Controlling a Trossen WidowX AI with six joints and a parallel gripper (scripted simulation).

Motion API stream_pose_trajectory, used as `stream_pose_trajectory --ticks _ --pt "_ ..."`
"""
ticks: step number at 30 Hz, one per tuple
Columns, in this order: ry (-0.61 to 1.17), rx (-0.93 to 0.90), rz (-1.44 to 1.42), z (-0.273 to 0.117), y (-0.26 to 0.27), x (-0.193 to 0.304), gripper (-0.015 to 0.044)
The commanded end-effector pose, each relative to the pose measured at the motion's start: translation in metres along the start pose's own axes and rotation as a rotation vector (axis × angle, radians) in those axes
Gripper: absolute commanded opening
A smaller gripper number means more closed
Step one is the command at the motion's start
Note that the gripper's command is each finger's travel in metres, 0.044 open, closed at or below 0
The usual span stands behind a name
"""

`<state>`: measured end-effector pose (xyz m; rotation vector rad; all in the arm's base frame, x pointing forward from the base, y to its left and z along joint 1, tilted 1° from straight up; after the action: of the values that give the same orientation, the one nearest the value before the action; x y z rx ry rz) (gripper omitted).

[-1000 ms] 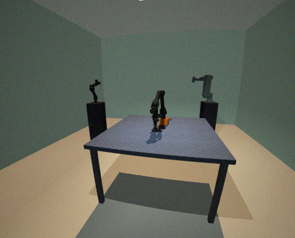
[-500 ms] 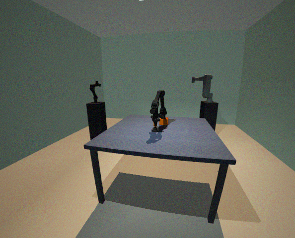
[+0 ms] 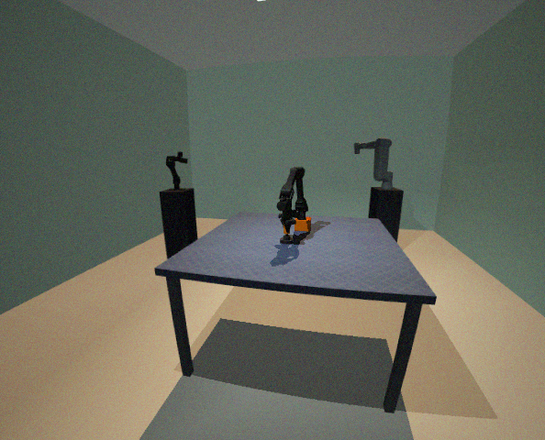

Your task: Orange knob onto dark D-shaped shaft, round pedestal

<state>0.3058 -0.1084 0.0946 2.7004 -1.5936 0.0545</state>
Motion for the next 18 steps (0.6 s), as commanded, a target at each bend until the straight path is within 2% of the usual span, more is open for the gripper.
stream_pose_trajectory --ticks 1,5,10,18 --pt "0.001 0.004 -0.004 -0.0034 -0.0007 0.0006 0.0000" --pt "0.002 0.004 -0.029 -0.0048 -0.0009 0.0009 0.0000" --pt "0.002 0.004 -0.203 -0.0049 -0.0015 0.0015 0.0000" --pt "0.002 0.004 -0.213 -0.0017 -0.0008 0.0002 0.0000"
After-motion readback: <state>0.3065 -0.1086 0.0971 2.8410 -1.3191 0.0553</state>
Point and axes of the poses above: the point midway between the two fingers, 35 mm back from their tips, its own z axis out along the fingers, its own y axis across the jaws, x = y × z, the point moved 6 cm from there along -z, back along the fingers, and after that the axes turned 11 degrees about -z, right-handed, at the moved point
